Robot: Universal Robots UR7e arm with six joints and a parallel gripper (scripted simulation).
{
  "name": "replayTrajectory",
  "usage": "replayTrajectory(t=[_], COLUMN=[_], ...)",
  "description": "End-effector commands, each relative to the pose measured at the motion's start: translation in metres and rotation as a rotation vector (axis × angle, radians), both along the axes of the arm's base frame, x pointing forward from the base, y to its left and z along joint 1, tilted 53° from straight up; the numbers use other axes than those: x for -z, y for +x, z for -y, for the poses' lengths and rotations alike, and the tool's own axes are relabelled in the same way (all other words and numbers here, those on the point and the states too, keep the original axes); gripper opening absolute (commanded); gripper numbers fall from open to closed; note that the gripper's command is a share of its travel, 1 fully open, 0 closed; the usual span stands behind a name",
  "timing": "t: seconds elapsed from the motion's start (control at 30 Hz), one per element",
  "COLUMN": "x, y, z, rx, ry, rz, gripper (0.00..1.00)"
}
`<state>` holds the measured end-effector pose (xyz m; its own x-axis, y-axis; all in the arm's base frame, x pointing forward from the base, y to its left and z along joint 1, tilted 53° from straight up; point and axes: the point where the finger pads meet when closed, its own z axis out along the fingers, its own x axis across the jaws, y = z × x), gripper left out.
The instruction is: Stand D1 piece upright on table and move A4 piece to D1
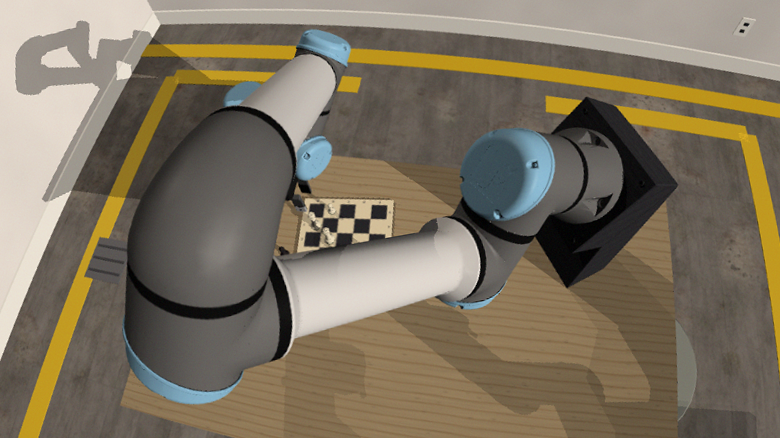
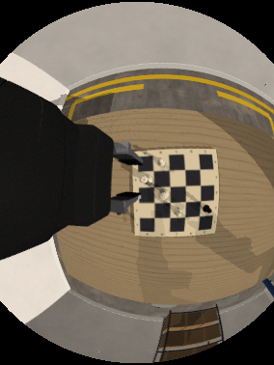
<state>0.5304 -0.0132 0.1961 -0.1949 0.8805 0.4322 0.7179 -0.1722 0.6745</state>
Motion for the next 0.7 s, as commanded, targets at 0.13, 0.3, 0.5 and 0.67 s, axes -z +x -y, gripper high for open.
replayTrajectory(t=[0.13, 0.3, 0.5, 0.67], x=[0.0006, 0.0026, 0.0065, 0.0089], y=[0.0011, 0.0033, 0.0076, 0.0103], z=[-0.0004, -0.0019, -0.0047, -0.0064], rx=[0.000, 0.000, 0.000, 0.000], ry=[0.000, -0.001, -0.001, -0.001], rz=[0.001, 0.001, 0.001, 0.001], gripper=[0.79, 0.79, 0.79, 0.79])
